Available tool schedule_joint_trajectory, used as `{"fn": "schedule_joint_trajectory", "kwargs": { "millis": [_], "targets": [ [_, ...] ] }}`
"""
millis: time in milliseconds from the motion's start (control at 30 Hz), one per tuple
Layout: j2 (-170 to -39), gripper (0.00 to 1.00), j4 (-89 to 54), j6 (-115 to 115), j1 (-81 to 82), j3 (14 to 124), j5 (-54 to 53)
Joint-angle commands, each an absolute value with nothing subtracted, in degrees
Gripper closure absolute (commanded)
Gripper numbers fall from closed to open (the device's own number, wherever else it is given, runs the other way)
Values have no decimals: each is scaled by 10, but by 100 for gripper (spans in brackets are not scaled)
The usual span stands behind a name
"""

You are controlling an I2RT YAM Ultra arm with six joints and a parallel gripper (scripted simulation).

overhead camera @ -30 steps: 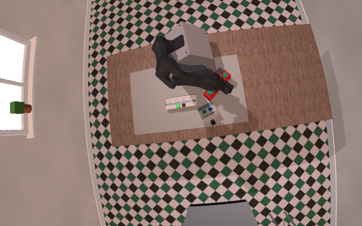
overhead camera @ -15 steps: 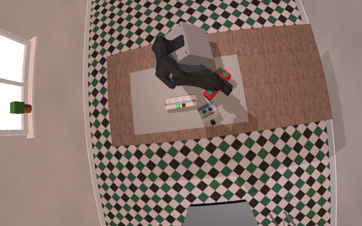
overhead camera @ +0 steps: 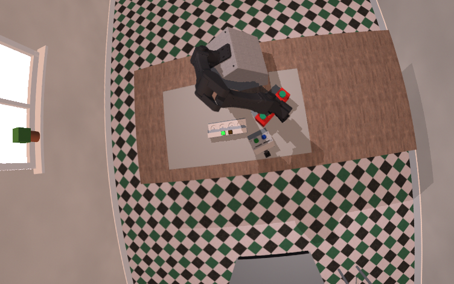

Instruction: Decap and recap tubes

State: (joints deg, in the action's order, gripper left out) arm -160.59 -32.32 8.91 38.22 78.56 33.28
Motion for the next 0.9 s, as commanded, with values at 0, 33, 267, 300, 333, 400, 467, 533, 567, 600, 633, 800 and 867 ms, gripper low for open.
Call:
{"fn": "schedule_joint_trajectory", "kwargs": {
  "millis": [0, 33, 267, 300, 333, 400, 467, 533, 567, 600, 633, 800, 867],
  "targets": [
    [-1602, 100, -319, 143, 385, 786, 333],
    [-1602, 100, -319, 143, 385, 786, 333],
    [-1602, 100, -319, 143, 385, 787, 333],
    [-1602, 100, -319, 143, 385, 787, 333],
    [-1602, 100, -319, 143, 385, 787, 333],
    [-1602, 51, -319, 143, 385, 787, 333],
    [-1602, 51, -319, 143, 385, 787, 333],
    [-1602, 51, -319, 143, 385, 787, 333],
    [-1602, 51, -319, 143, 385, 787, 333],
    [-1602, 51, -319, 143, 385, 787, 333],
    [-1602, 51, -319, 143, 385, 787, 333],
    [-1599, 51, -325, 147, 388, 787, 332],
    [-1592, 51, -337, 153, 393, 789, 329]
  ]
}}
